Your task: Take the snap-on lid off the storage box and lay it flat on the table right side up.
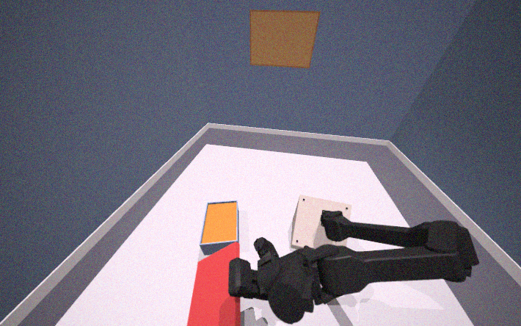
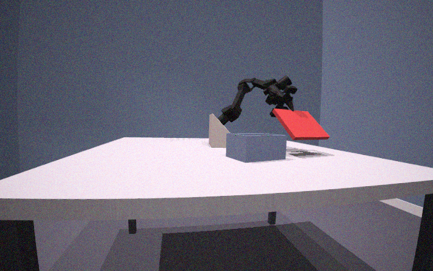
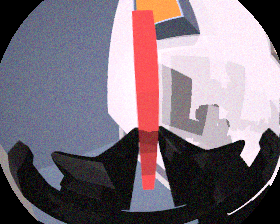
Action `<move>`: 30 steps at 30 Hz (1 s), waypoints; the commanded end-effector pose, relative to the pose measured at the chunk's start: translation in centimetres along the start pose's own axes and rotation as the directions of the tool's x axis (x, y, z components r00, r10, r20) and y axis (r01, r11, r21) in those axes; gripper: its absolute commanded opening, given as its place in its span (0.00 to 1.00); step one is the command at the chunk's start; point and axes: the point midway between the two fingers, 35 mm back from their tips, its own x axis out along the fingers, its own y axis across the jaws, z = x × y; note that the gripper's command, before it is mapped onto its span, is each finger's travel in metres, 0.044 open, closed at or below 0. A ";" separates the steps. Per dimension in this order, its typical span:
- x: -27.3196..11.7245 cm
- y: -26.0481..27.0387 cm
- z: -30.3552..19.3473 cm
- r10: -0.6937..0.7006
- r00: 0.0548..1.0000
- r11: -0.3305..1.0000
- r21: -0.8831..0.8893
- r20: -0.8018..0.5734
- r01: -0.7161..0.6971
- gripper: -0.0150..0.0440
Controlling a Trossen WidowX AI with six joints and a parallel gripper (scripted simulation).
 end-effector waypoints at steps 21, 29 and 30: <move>1.2 -1.2 0.1 0.015 1.000 1.000 0.002 0.008 -0.015 0.25; 1.6 -1.6 0.1 0.015 1.000 1.000 0.003 0.008 -0.015 0.25; 1.7 -1.7 0.1 0.015 1.000 1.000 0.003 0.008 -0.015 0.25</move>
